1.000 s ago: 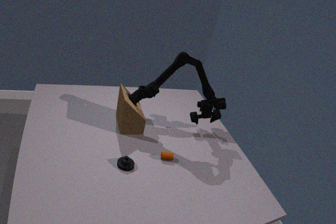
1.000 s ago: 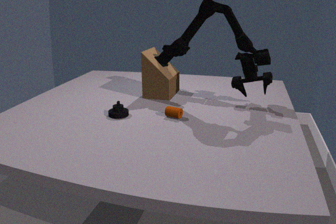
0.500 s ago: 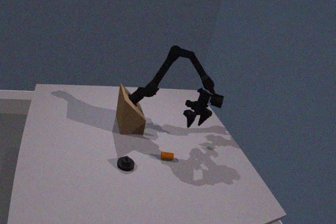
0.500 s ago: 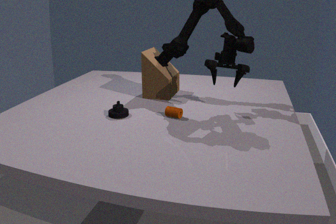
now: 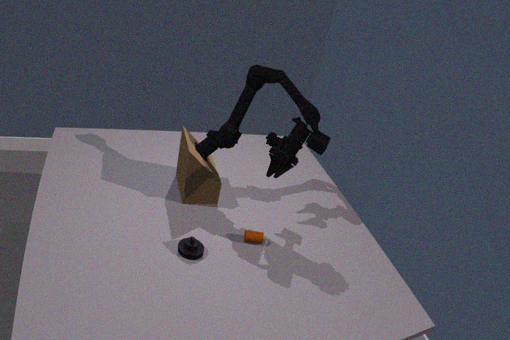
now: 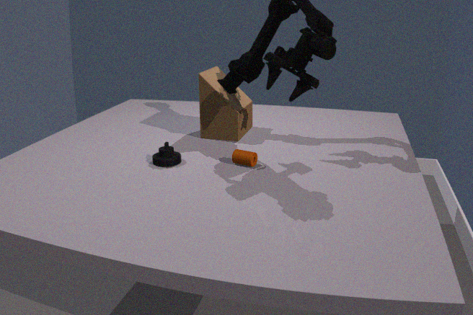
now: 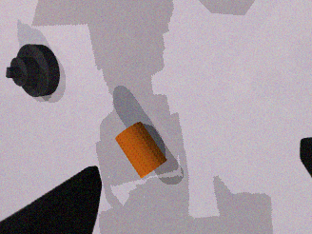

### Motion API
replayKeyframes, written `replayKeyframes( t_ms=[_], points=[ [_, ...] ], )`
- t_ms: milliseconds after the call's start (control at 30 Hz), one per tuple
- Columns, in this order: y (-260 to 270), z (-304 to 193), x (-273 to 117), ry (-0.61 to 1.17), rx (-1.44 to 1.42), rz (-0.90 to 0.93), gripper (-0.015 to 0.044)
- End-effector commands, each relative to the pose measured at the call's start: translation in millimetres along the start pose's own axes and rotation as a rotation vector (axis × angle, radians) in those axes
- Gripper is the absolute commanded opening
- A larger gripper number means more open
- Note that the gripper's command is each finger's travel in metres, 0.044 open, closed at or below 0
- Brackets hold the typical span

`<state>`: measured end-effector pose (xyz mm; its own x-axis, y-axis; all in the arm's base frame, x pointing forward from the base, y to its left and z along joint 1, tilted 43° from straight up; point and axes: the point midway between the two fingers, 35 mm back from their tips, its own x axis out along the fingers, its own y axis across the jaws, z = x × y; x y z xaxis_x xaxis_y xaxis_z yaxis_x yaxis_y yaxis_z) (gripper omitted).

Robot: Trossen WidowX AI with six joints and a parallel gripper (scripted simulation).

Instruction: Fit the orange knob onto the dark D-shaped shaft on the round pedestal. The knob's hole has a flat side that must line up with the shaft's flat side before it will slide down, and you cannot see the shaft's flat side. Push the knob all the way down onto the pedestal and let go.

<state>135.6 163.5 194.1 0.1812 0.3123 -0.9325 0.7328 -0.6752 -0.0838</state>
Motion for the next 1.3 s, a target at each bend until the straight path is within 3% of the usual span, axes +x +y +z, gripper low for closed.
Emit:
replayKeyframes(
  t_ms=[0, 600, 1267],
  points=[
    [3.6, 4.2, 0.1, -0.011, 0.001, 0.013, 0.044],
    [8.6, 16.6, 14.2, -0.237, 1.965, -0.103, 0.044],
    [12.1, 19.2, 17.1, -0.638, 3.271, 0.011, 0.044]
  ],
)
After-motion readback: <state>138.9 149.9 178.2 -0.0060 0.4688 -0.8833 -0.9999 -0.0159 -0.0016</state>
